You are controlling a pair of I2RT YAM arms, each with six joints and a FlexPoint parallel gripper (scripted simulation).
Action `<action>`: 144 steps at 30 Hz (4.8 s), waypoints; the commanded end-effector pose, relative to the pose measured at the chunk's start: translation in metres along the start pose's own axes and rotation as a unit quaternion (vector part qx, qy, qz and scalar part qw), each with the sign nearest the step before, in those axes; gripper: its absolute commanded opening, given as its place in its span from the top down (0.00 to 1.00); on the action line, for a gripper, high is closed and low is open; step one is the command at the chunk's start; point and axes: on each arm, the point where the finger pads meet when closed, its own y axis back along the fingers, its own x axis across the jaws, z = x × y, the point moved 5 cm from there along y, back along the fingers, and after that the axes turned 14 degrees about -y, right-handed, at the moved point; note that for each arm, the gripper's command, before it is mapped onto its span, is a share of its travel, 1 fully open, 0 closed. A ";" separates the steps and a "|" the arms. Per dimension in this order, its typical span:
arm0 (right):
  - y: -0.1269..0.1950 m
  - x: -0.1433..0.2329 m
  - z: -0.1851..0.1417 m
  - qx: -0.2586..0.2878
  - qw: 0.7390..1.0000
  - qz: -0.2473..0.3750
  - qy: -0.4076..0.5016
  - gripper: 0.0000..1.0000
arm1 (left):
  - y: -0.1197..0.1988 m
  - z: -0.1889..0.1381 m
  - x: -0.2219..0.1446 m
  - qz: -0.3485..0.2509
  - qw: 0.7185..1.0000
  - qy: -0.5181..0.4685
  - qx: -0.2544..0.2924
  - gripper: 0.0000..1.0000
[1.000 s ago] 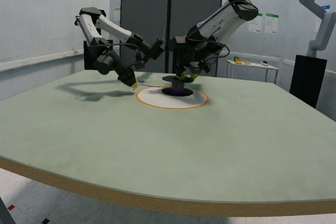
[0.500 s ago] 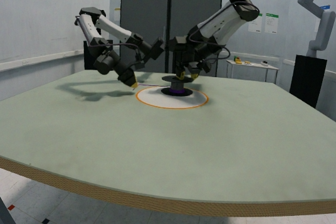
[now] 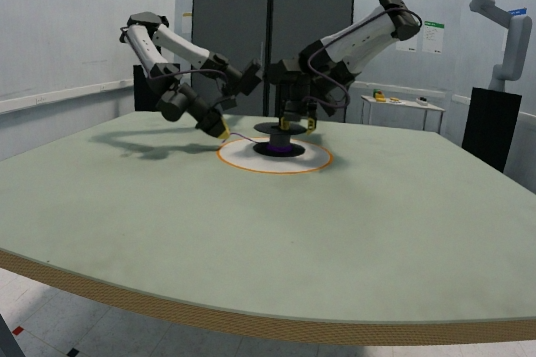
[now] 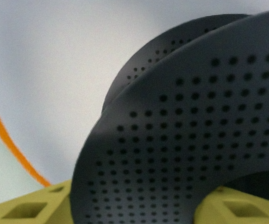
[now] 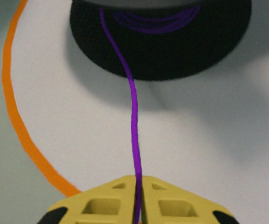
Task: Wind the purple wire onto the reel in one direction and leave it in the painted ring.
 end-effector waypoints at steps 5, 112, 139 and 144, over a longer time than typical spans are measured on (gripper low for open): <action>-0.019 -0.004 0.011 -0.105 0.990 -0.056 -0.069 0.97 | 0.000 0.039 -0.013 0.002 0.964 -0.265 -0.014 0.51; 0.033 0.015 0.045 0.025 0.658 0.038 -0.752 0.85 | 0.048 0.017 -0.090 0.013 0.203 -0.979 -0.011 0.26; 0.067 0.110 0.082 -0.179 0.577 -0.225 -0.765 0.85 | 0.048 0.017 -0.090 0.013 0.203 -0.979 -0.011 0.26; 0.070 0.130 0.086 -0.216 0.553 -0.274 -0.757 0.85 | 0.048 0.017 -0.090 0.013 0.203 -0.979 -0.011 0.26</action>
